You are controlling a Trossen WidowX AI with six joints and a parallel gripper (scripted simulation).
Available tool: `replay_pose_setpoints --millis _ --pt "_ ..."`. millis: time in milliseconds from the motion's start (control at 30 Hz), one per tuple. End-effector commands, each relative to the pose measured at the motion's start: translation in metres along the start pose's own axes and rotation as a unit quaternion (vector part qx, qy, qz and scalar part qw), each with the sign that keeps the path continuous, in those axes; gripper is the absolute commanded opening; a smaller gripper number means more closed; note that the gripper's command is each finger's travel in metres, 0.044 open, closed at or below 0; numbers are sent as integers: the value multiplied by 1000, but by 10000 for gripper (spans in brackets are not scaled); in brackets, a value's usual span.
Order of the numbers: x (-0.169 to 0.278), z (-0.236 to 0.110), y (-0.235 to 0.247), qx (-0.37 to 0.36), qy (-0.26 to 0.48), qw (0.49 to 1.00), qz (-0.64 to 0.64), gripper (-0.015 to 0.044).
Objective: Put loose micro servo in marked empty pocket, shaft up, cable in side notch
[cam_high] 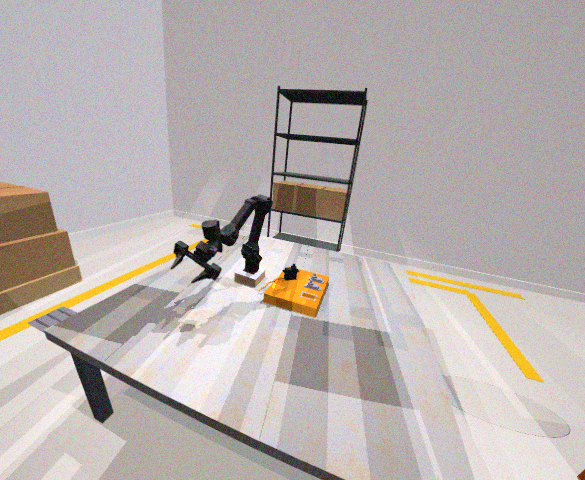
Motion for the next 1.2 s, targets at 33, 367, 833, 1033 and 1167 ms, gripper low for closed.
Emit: replay_pose_setpoints --millis 33,367,833,1033,1167 --pt "0 0 1 -2 1 1000 1 440" --pt "-20 7 46 -83 23 990 113 440" --pt "-54 -7 127 -205 114 929 285 440" --pt "-66 -24 164 -247 173 889 346 440" --pt "-74 -39 188 -266 220 857 382 440"
Point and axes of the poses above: the point midway between the two fingers, 35 mm back from their tips, its own z axis out along the fingers, its own y axis across the jaws, x = y × z, the point moved 7 cm from there along -z, back along the fingers, and after that the axes turned 5 degrees about -z, right-handed, at the moved point
